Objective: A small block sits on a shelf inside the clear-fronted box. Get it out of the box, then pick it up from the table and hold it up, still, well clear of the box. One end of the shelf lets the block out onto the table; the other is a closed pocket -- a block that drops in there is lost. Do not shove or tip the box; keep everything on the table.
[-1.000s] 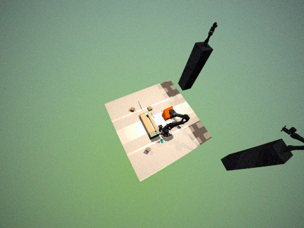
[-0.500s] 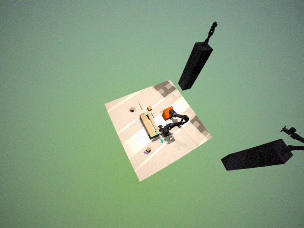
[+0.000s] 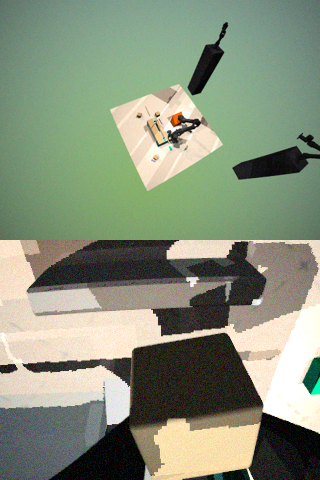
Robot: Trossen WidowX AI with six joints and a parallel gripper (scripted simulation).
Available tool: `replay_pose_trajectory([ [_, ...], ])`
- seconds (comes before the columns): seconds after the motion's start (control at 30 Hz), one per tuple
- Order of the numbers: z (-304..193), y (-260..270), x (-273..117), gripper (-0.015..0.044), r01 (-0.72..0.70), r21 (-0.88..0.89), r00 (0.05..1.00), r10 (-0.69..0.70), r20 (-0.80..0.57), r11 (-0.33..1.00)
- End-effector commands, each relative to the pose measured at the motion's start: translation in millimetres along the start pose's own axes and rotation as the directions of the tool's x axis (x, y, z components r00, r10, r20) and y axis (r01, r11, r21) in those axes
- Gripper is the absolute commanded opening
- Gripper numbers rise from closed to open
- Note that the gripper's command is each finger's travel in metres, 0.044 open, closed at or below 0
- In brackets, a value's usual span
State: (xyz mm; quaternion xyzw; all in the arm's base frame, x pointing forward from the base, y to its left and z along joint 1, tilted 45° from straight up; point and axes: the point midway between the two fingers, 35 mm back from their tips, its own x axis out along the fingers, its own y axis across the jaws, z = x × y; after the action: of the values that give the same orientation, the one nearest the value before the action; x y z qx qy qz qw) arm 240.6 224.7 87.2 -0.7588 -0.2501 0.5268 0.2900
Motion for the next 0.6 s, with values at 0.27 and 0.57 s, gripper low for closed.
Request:
replay_pose_trajectory([
  [0.27, -9.3, -0.3, -20.8, 0.0, 0.008, 0.13, 1.0, -0.008, -0.002, 0.992],
  [0.57, -10.5, 7.7, -26.9, 0.0, 0.0, 0.469, 1.0, -0.007, 0.013, 0.883],
])
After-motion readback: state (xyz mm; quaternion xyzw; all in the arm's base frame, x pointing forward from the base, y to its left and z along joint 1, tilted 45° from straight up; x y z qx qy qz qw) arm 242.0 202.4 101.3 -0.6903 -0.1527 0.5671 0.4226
